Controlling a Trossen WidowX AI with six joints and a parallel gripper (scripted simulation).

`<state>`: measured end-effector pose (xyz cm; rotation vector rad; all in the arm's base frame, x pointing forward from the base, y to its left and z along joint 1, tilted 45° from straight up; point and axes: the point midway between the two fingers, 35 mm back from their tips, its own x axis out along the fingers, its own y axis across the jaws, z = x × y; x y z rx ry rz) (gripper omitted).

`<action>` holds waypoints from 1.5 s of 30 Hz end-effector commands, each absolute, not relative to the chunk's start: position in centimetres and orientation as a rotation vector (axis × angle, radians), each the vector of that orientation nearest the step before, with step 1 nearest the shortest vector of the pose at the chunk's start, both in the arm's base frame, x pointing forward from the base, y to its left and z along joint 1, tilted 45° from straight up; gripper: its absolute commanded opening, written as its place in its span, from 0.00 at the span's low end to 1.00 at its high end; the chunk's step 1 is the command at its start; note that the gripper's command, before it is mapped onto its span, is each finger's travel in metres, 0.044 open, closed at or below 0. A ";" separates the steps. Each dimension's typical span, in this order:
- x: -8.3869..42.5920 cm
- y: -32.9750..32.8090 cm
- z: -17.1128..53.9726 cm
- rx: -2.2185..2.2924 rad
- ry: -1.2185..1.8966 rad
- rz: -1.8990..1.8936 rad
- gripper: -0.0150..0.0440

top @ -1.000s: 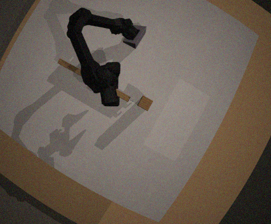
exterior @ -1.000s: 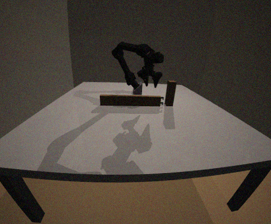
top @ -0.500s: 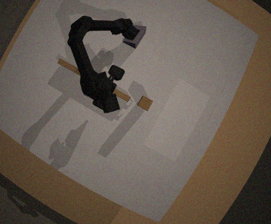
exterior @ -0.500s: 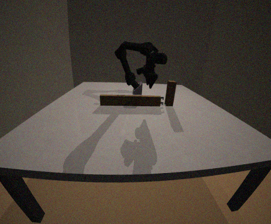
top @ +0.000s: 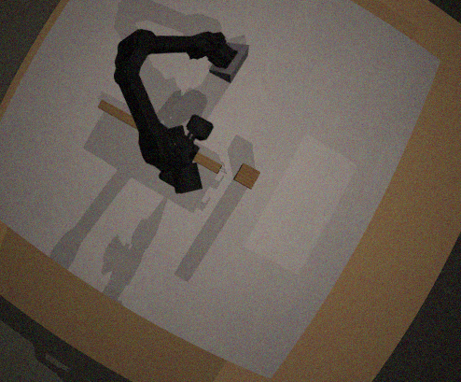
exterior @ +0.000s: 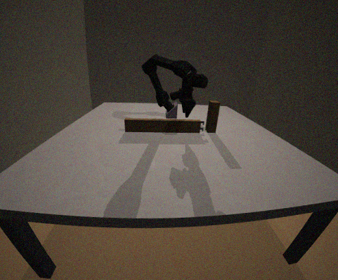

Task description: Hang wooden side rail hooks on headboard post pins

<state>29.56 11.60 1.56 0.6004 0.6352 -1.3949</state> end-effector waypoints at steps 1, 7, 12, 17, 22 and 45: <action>29.5 10.5 0.8 0.590 0.635 -1.401 1.00; 29.6 10.3 0.5 0.591 0.635 -1.401 1.00; 29.7 9.7 -0.1 0.591 0.635 -1.400 1.00; 29.8 9.2 -0.7 0.591 0.635 -1.400 1.00; 29.9 8.6 -1.3 0.591 0.635 -1.400 1.00; 30.0 6.0 -3.8 0.590 0.633 -1.401 1.00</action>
